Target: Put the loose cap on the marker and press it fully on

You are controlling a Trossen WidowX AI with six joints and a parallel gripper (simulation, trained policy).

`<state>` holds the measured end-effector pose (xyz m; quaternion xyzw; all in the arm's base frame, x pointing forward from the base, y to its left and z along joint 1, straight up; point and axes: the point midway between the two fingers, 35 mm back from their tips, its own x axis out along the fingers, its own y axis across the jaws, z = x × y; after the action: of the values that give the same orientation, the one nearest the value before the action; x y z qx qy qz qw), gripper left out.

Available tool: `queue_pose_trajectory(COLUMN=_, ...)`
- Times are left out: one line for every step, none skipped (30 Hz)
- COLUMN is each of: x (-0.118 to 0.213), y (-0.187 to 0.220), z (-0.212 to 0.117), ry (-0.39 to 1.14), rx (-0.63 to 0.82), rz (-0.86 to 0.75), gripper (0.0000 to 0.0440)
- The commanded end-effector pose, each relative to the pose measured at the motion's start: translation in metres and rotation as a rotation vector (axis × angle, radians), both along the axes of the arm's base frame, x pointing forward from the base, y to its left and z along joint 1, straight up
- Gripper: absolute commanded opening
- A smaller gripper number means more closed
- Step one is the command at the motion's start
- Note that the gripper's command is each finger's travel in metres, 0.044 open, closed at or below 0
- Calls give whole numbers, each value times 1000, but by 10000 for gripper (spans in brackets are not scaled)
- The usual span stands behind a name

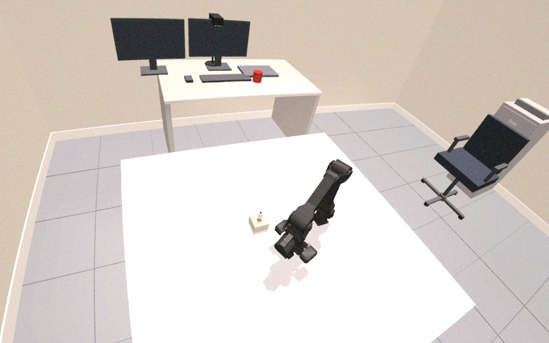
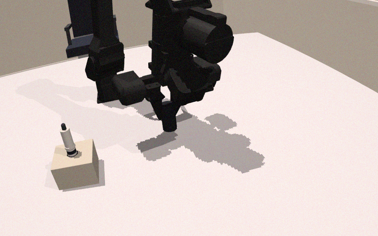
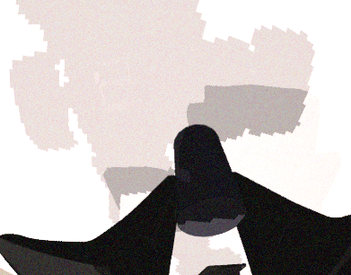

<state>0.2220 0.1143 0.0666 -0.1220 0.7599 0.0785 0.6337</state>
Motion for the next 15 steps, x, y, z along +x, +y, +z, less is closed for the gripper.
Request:
queue_pose_trajectory(x=8, y=0, z=11, ry=-45, rx=11, rz=1, gripper=51)
queue_pose_trajectory(x=10, y=-1, z=15, ry=-54, rx=14, rz=0, gripper=49)
queue_pose_trajectory(x=12, y=-1, z=18, ry=-63, rx=17, rz=-2, gripper=46)
queue_pose_trajectory(x=14, y=-1, z=21, ry=-71, rx=19, rz=-4, gripper=45)
queue_pose_trajectory(x=16, y=-2, z=25, ry=-80, rx=22, rz=-6, gripper=43)
queue_pose_trajectory(x=18, y=-2, z=28, ry=-88, rx=26, rz=-9, gripper=42)
queue_pose_trajectory(x=20, y=-2, z=32, ry=-96, rx=29, rz=-12, gripper=41)
queue_pose_trajectory(x=22, y=-3, z=35, ry=-104, rx=32, rz=-15, gripper=40)
queue_pose_trajectory(x=24, y=-4, z=39, ry=-111, rx=35, rz=-19, gripper=39)
queue_pose_trajectory(x=25, y=-5, z=42, ry=-117, rx=38, rz=-23, gripper=38)
queue_pose_trajectory(x=27, y=-6, z=46, ry=-124, rx=41, rz=-28, gripper=37)
queue_pose_trajectory(x=29, y=-7, z=49, ry=-129, rx=43, rz=-33, gripper=37)
queue_pose_trajectory(x=31, y=-8, z=52, ry=-135, rx=46, rz=-38, gripper=36)
queue_pose_trajectory(x=33, y=-10, z=55, ry=-140, rx=48, rz=-44, gripper=36)
queue_pose_trajectory(x=35, y=-12, z=57, ry=-144, rx=50, rz=-49, gripper=35)
